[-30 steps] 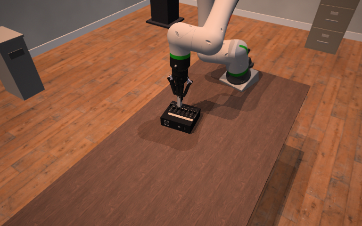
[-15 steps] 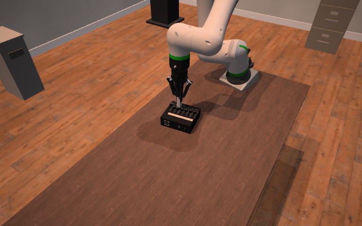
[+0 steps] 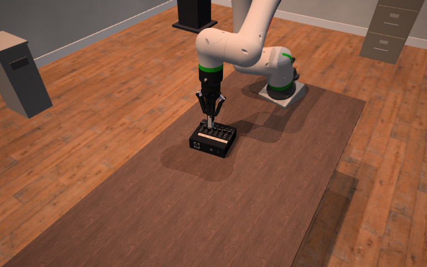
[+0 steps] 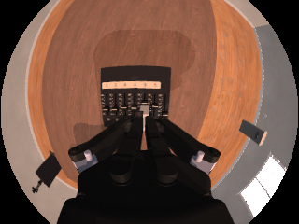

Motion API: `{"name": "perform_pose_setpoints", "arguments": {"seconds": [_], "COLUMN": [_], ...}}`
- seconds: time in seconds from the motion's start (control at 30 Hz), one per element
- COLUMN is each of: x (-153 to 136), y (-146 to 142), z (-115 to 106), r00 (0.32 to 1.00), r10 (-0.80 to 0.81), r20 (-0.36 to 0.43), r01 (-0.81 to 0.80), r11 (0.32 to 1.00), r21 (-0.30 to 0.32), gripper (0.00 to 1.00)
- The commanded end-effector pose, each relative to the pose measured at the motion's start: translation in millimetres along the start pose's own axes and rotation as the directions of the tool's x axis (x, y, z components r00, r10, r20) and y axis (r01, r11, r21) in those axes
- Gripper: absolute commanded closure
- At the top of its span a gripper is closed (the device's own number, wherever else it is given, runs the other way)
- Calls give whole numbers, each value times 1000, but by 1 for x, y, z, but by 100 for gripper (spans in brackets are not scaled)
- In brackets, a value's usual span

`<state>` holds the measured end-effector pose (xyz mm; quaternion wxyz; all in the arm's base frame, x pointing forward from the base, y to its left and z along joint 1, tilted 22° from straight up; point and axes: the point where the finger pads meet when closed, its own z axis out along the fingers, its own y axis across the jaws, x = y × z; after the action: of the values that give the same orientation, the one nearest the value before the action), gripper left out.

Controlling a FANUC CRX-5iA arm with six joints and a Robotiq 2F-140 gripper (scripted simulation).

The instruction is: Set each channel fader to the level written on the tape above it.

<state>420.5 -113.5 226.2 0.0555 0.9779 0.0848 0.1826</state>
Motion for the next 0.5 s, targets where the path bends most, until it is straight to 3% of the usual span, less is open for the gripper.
{"name": "perform_pose_setpoints", "arguments": {"seconds": [0.0,0.47], "x": [2,8], "y": [0,0], "z": [0,0], "r00": [1000,1000], "r10": [0,0], "r20": [0,0], "r01": [0,0], "r11": [1000,1000], "r21": [0,0], "gripper": [100,100]}}
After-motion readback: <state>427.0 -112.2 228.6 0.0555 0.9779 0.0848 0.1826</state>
